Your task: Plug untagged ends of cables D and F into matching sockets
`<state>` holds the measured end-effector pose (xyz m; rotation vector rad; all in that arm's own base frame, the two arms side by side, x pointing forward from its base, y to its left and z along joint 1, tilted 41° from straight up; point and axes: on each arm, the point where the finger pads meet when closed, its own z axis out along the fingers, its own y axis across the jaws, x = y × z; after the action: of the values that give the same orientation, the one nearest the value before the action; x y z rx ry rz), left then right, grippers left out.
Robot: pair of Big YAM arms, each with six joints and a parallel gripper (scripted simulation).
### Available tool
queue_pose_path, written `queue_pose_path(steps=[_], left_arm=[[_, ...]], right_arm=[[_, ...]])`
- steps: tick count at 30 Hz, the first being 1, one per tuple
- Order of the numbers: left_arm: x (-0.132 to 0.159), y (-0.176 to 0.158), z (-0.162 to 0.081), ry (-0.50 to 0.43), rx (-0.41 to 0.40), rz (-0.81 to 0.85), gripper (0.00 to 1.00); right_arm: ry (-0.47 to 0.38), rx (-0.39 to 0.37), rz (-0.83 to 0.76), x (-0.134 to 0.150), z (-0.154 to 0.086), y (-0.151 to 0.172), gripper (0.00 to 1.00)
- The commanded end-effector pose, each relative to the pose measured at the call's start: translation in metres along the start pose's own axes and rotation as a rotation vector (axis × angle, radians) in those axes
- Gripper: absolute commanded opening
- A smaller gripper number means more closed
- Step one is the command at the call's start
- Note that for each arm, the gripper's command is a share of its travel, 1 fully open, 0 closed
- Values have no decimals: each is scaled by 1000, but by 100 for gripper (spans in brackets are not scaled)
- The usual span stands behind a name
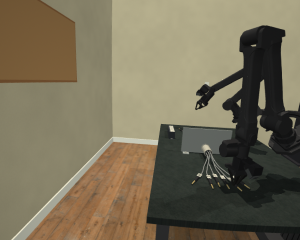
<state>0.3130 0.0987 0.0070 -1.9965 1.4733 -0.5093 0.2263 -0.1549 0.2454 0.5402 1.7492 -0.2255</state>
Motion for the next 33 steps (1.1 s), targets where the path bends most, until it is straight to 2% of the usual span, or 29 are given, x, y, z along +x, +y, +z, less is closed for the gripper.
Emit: queue_pose_path(steps=[1, 15, 33], left_arm=[[-11, -8, -2, -16, 13, 8, 5], [-38, -18, -3, -23, 19, 9, 5], [-63, -14, 2, -6, -17, 13, 5]], right_arm=[[-19, -2, -19, -15, -3, 2, 100], [-19, -2, -19, -15, -3, 2, 100], [-19, -2, -19, -15, -3, 2, 100]])
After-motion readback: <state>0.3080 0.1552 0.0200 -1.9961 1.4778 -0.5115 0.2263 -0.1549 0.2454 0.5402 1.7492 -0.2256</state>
